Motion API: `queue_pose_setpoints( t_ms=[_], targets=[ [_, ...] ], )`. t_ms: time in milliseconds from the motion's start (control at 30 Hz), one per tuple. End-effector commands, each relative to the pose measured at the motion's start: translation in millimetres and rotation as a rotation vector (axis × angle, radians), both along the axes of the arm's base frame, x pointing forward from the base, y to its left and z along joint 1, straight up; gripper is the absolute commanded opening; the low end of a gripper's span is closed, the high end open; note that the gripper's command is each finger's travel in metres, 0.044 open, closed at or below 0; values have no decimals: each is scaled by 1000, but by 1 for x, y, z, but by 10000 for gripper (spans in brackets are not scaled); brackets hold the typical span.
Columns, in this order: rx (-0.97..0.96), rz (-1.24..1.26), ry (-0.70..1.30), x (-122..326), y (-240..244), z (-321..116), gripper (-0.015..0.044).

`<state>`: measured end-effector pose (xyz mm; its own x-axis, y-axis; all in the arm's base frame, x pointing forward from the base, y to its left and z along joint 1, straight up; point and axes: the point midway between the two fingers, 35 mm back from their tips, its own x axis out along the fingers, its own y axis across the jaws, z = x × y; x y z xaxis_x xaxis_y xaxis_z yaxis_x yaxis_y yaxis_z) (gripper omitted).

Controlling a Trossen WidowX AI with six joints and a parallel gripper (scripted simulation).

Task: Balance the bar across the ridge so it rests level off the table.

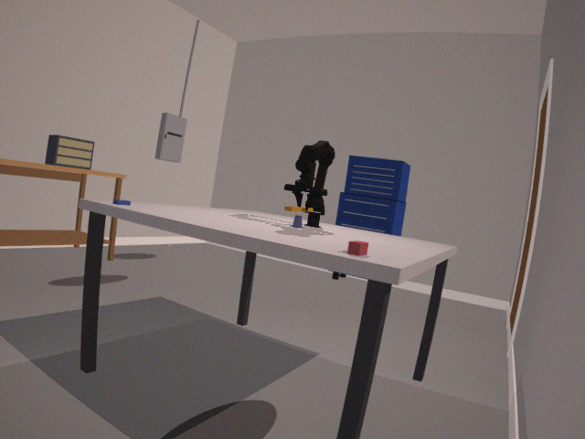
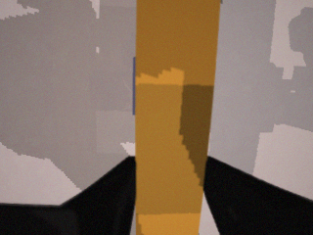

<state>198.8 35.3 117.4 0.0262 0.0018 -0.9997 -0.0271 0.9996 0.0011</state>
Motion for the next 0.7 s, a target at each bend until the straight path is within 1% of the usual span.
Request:
queue_pose_setpoints(
  t_ms=[0,667],
  targets=[
    [2,-2,3,-1,0,-8,0],
    [2,-2,3,0,0,-10,0]
  ],
)
